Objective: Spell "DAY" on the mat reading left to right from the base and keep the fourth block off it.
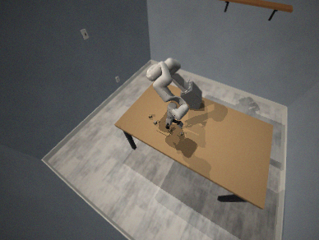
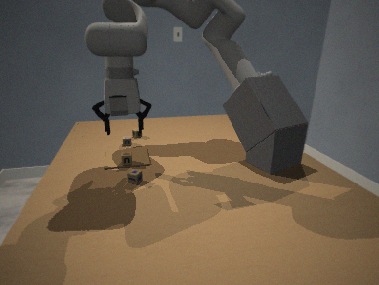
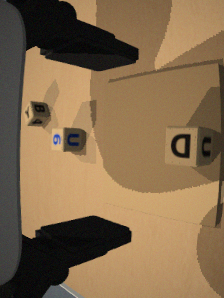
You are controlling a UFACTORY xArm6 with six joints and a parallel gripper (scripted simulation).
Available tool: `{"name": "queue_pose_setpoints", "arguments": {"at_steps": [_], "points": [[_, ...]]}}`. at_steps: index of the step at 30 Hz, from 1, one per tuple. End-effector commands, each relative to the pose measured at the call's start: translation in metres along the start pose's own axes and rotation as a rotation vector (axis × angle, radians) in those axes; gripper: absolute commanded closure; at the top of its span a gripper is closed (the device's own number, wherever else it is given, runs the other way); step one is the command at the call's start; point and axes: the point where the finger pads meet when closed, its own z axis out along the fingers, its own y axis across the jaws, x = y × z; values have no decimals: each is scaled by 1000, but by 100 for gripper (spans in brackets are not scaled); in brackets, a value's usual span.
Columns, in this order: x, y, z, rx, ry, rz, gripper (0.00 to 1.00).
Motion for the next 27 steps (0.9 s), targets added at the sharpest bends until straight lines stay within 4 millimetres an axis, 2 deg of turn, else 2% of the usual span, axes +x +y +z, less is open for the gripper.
{"name": "queue_pose_setpoints", "arguments": {"at_steps": [1, 15, 27], "points": [[0, 1, -1, -3, 1, 1, 0], [1, 1, -1, -3, 1, 21, 0], [17, 1, -1, -3, 2, 297, 0]]}}
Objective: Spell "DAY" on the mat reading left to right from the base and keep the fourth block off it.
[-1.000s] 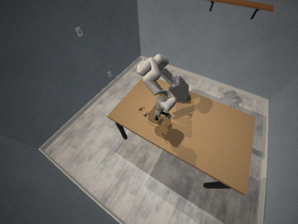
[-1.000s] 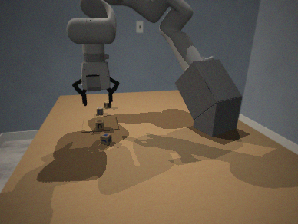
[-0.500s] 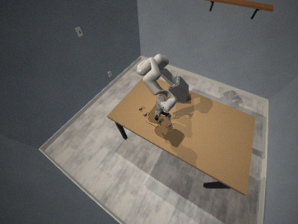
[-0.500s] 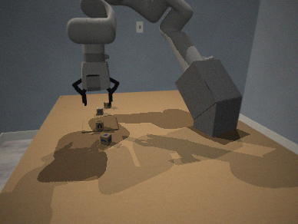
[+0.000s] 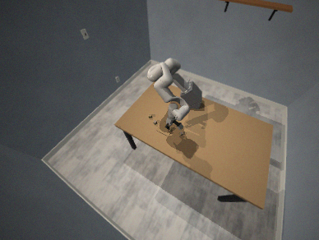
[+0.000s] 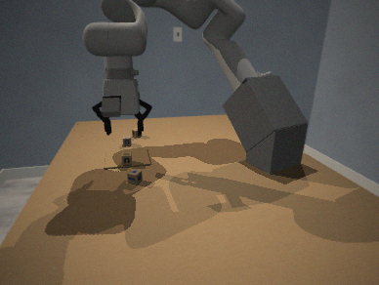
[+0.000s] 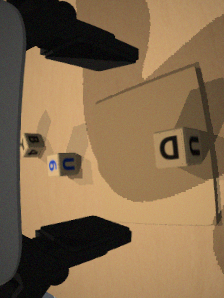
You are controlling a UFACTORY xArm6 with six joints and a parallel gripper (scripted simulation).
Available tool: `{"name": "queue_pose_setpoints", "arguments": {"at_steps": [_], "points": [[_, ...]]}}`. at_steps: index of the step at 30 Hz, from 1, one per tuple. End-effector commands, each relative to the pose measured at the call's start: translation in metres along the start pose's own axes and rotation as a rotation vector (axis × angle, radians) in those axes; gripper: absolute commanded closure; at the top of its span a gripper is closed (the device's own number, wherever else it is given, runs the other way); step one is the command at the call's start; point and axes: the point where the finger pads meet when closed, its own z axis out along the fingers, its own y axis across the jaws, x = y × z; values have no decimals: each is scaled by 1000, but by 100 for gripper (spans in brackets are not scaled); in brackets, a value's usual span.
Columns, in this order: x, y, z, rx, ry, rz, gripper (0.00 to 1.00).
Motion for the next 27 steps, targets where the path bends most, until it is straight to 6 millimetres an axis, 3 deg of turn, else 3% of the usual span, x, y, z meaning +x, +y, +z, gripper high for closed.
{"name": "queue_pose_setpoints", "arguments": {"at_steps": [1, 27], "points": [[8, -1, -1, -10, 0, 140, 0], [37, -9, 1, -10, 3, 686, 0]]}}
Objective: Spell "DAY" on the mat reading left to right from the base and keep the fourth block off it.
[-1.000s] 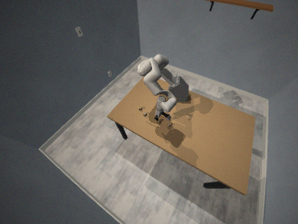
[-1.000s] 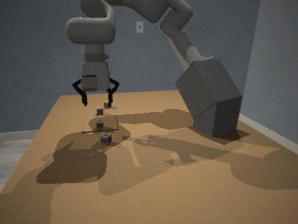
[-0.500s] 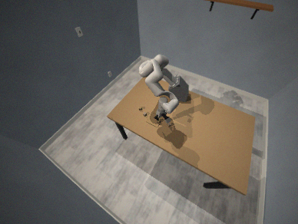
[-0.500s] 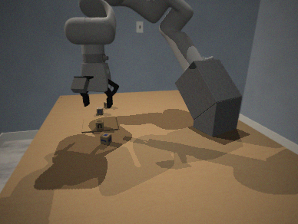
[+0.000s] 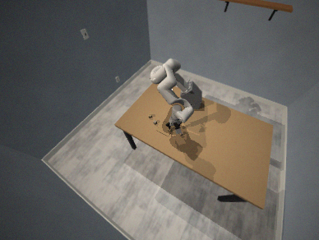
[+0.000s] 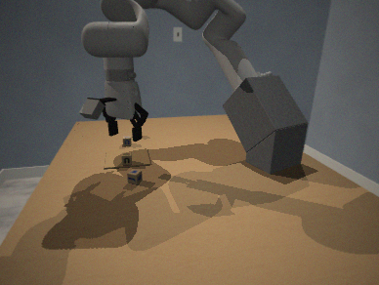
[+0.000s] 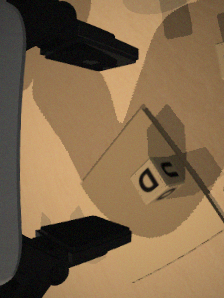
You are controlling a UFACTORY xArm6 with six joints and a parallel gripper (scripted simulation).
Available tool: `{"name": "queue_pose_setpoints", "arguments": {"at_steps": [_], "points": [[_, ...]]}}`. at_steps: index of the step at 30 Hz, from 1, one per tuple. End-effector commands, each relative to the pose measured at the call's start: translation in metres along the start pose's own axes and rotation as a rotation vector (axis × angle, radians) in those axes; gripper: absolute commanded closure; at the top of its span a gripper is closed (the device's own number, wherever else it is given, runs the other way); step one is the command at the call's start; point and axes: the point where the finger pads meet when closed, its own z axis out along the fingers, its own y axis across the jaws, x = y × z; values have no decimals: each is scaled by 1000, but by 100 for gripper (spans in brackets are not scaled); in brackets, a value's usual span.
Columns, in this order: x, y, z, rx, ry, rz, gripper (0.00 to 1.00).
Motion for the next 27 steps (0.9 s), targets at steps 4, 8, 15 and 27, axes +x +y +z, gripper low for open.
{"name": "queue_pose_setpoints", "arguments": {"at_steps": [4, 8, 15, 27], "points": [[8, -8, -1, -11, 7, 206, 0], [11, -12, 0, -10, 8, 293, 0], [16, -19, 0, -10, 8, 434, 0], [23, -30, 1, -9, 10, 675, 0]]}}
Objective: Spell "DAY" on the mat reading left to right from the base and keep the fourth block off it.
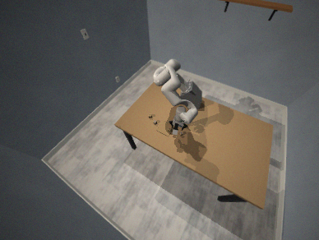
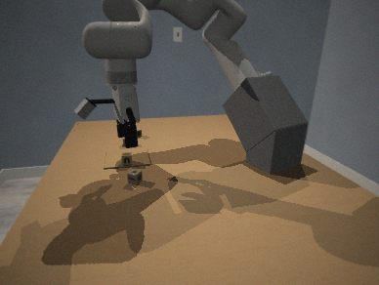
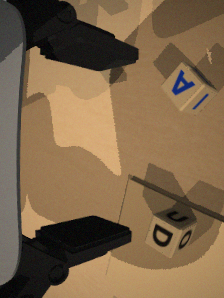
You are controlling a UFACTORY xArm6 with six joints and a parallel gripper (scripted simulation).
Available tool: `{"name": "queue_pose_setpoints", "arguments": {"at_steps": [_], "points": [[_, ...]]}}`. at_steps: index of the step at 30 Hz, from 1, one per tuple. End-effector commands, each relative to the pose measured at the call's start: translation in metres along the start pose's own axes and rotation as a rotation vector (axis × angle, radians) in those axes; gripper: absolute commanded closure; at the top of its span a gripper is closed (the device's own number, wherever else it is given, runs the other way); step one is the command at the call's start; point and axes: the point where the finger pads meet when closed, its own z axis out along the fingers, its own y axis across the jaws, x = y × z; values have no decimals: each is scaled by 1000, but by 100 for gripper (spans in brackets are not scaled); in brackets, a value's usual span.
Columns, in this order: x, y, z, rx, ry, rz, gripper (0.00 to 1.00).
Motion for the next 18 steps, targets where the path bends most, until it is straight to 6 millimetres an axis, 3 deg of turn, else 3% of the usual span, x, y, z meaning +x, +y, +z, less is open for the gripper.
{"name": "queue_pose_setpoints", "arguments": {"at_steps": [1, 18], "points": [[1, -5, -1, -5, 12, 96, 0], [1, -26, 1, -3, 12, 457, 0]]}}
